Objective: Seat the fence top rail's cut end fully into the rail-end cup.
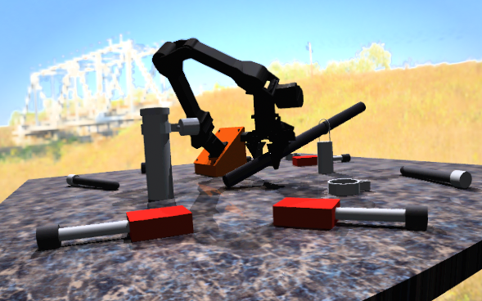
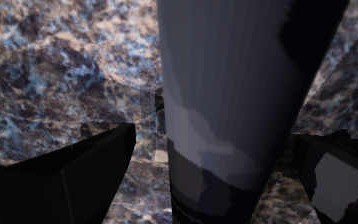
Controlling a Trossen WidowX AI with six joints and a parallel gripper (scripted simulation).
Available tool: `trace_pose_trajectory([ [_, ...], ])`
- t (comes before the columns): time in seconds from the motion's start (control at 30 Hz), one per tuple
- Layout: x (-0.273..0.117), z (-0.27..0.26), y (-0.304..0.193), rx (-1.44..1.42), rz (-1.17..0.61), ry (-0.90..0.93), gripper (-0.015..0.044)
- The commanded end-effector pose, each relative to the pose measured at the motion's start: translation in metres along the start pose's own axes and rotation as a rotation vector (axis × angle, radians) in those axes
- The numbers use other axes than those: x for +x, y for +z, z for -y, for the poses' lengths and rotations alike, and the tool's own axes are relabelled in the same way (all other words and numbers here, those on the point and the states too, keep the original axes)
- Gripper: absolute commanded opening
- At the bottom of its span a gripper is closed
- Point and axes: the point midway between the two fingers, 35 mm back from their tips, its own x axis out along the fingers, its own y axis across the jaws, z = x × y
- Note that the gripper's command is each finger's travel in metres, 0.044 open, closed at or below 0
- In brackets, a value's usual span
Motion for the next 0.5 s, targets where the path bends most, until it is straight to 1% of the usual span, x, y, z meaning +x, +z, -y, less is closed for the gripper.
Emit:
trace_pose_trajectory([
  [0.0, 0.0019, -0.0006, -0.001, -0.006, -0.005, 0.001, 0.0282],
  [0.17, 0.0019, -0.0006, -0.001, -0.006, -0.005, 0.001, 0.0151],
  [0.37, 0.0019, -0.0006, -0.001, -0.006, -0.005, 0.001, 0.0111],
  [0.47, -0.0007, -0.0005, -0.0007, -0.006, -0.005, 0.001, 0.0033],
])
